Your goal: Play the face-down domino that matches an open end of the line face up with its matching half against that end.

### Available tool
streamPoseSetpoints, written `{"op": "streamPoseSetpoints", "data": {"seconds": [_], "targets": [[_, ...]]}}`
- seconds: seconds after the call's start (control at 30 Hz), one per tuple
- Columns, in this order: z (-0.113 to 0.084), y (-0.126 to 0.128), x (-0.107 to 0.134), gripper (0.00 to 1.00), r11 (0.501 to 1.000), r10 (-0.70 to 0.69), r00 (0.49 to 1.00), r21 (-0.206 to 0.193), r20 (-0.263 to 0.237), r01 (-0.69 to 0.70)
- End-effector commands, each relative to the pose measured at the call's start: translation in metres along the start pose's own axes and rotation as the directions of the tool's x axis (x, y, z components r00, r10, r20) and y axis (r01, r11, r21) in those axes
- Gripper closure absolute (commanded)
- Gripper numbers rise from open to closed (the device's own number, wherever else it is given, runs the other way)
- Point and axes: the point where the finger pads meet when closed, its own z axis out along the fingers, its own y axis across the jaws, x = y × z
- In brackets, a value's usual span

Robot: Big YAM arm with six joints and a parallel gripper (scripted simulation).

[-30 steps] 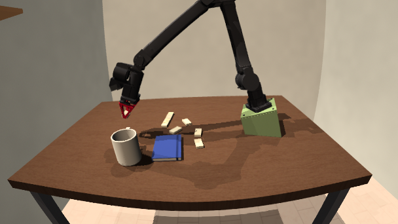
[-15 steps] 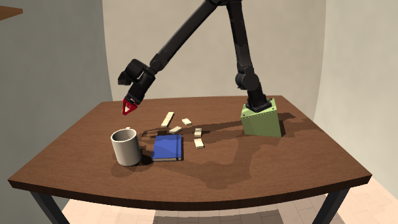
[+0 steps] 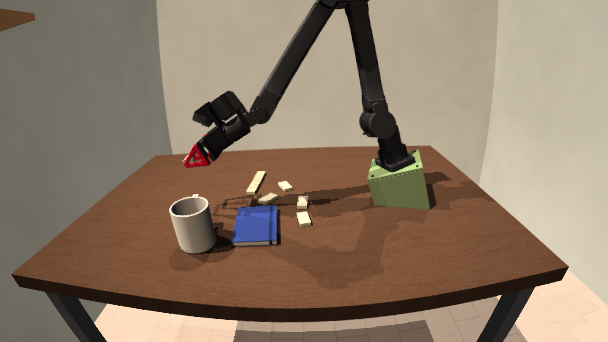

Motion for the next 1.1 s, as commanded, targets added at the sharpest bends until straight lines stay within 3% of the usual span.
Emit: {"op": "streamPoseSetpoints", "data": {"seconds": [0.0, 0.27, 0.5, 0.53, 0.83, 1.07], "targets": [[0.0, 0.0, 0.0, 0.49, 1.0, -0.003, 0.997, -0.001, 0.073, 0.003], [0.005, 0.0, 0.008, 0.49, 1.0, -0.027, 0.925, -0.002, 0.378, 0.029], [0.005, 0.0, 0.008, 0.49, 1.0, -0.027, 0.925, -0.002, 0.378, 0.029], [0.008, 0.005, 0.024, 0.49, 1.0, -0.015, 0.946, -0.015, 0.324, 0.021], [0.0, -0.005, 0.005, 0.49, 1.0, -0.027, 0.919, 0.01, 0.392, 0.025], [0.0, -0.005, 0.005, 0.49, 1.0, -0.027, 0.919, 0.01, 0.392, 0.025]]}}
